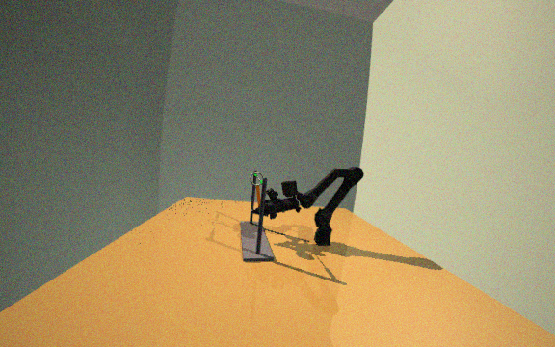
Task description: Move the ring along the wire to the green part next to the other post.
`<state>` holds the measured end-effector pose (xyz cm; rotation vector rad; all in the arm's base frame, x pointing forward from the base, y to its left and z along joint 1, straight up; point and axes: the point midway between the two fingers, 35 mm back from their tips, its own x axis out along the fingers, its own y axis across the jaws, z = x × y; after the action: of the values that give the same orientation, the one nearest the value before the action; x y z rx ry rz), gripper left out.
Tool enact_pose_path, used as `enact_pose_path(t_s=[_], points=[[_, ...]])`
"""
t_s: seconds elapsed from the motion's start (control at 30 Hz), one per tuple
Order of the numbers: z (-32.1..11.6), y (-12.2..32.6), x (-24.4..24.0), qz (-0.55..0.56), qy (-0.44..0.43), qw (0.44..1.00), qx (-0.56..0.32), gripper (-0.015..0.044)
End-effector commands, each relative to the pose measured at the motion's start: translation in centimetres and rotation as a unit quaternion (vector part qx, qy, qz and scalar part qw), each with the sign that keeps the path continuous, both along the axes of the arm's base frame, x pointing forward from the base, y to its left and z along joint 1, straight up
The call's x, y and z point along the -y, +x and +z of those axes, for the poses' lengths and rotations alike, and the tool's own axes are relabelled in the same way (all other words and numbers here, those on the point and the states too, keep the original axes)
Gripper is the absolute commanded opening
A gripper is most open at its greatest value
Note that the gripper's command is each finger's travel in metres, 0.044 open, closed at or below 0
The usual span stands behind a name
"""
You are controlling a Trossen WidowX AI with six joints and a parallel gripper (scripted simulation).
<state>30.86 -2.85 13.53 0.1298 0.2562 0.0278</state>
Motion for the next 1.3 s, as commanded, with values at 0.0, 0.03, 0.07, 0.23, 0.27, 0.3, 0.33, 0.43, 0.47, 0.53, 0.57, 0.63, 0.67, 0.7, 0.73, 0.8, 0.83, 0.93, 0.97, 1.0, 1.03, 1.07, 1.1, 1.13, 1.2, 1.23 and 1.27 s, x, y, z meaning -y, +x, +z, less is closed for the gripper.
enact_pose_path(t_s=[0.0, 0.03, 0.07, 0.23, 0.27, 0.3, 0.33, 0.43, 0.47, 0.53, 0.57, 0.63, 0.67, 0.7, 0.73, 0.8, 0.83, 0.93, 0.97, 1.0, 1.03, 1.07, 1.1, 1.13, 1.2, 1.23, 1.27], points=[[0.8, -0.6, -0.7, -0.008, 0.012, 1.000, -0.019, -0.0150], [0.9, -0.8, -0.9, -0.011, 0.016, 0.999, -0.025, -0.0150], [0.9, -1.0, -1.2, -0.014, 0.020, 0.999, -0.032, -0.0150], [1.2, -1.3, -2.2, -0.022, 0.032, 0.998, -0.041, -0.0150], [1.2, -1.3, -2.3, -0.022, 0.033, 0.998, -0.041, -0.0150], [1.3, -1.3, -2.4, -0.023, 0.033, 0.998, -0.041, -0.0150], [1.3, -1.3, -2.5, -0.022, 0.032, 0.998, -0.041, -0.0150], [1.3, -1.2, -2.6, -0.018, 0.026, 0.999, -0.040, -0.0150], [1.4, -1.2, -2.6, -0.016, 0.024, 0.999, -0.040, -0.0150], [1.4, -1.2, -2.6, -0.010, 0.015, 0.999, -0.038, -0.0150], [1.4, -1.2, -2.5, -0.006, 0.010, 0.999, -0.038, -0.0150], [1.4, -1.2, -2.4, 0.001, 0.000, 0.999, -0.036, -0.0150], [1.4, -1.2, -2.3, 0.004, -0.004, 0.999, -0.036, -0.0150], [1.4, -1.2, -2.2, 0.008, -0.009, 0.999, -0.035, -0.0150], [1.3, -1.1, -2.1, 0.012, -0.016, 0.999, -0.034, -0.0150], [1.3, -1.1, -1.9, 0.023, -0.031, 0.999, -0.033, -0.0150], [1.4, -1.2, -1.8, 0.026, -0.036, 0.998, -0.035, -0.0150], [1.4, -1.6, -1.4, 0.040, -0.056, 0.996, -0.049, -0.0150], [1.5, -1.7, -1.2, 0.045, -0.063, 0.996, -0.054, -0.0150], [1.5, -1.9, -1.0, 0.053, -0.073, 0.994, -0.059, -0.0150], [1.5, -2.0, -0.8, 0.061, -0.085, 0.993, -0.061, -0.0150], [1.6, -2.0, -0.6, 0.068, -0.095, 0.991, -0.063, -0.0150], [1.6, -2.0, -0.4, 0.074, -0.103, 0.990, -0.063, -0.0150], [1.6, -2.0, -0.3, 0.079, -0.111, 0.989, -0.062, -0.0150], [1.6, -2.0, 0.1, 0.091, -0.129, 0.986, -0.060, -0.0150], [1.6, -2.0, 0.2, 0.097, -0.138, 0.984, -0.059, -0.0150], [1.7, -1.9, 0.4, 0.102, -0.145, 0.982, -0.058, -0.0150]])
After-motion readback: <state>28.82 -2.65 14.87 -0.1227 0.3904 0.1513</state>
